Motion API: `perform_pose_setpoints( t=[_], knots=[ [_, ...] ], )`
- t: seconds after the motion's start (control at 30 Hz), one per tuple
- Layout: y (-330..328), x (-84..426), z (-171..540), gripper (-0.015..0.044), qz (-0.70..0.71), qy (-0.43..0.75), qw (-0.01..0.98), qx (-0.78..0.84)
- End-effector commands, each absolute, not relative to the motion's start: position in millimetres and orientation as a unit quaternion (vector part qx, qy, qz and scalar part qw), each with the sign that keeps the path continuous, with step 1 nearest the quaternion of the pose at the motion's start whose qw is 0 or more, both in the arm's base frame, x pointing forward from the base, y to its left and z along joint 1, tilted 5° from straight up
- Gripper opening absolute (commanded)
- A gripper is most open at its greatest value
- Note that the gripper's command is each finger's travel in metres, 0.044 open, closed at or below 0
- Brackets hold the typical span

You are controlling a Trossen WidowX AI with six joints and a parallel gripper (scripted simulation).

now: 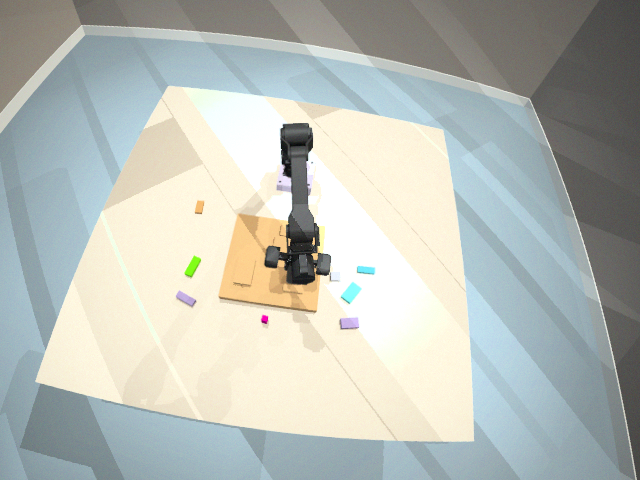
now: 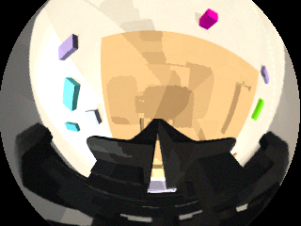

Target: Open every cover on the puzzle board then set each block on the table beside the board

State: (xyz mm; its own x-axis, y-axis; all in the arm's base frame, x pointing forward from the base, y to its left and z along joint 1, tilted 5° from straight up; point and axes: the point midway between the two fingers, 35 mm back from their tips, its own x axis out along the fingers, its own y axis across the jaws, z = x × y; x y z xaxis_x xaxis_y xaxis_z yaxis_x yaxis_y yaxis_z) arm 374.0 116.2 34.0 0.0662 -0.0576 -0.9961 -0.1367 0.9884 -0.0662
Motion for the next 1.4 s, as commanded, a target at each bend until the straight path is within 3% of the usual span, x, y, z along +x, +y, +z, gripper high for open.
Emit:
perform_pose_setpoints(
  t=[0.0, 1.37],
  knots=[
    [117, 380, 33, 0.0, 0.028, 0.682, 0.727, -0.073],
    [121, 398, 65, 0.0, 0.028, 0.682, 0.728, -0.073]
  ],
)
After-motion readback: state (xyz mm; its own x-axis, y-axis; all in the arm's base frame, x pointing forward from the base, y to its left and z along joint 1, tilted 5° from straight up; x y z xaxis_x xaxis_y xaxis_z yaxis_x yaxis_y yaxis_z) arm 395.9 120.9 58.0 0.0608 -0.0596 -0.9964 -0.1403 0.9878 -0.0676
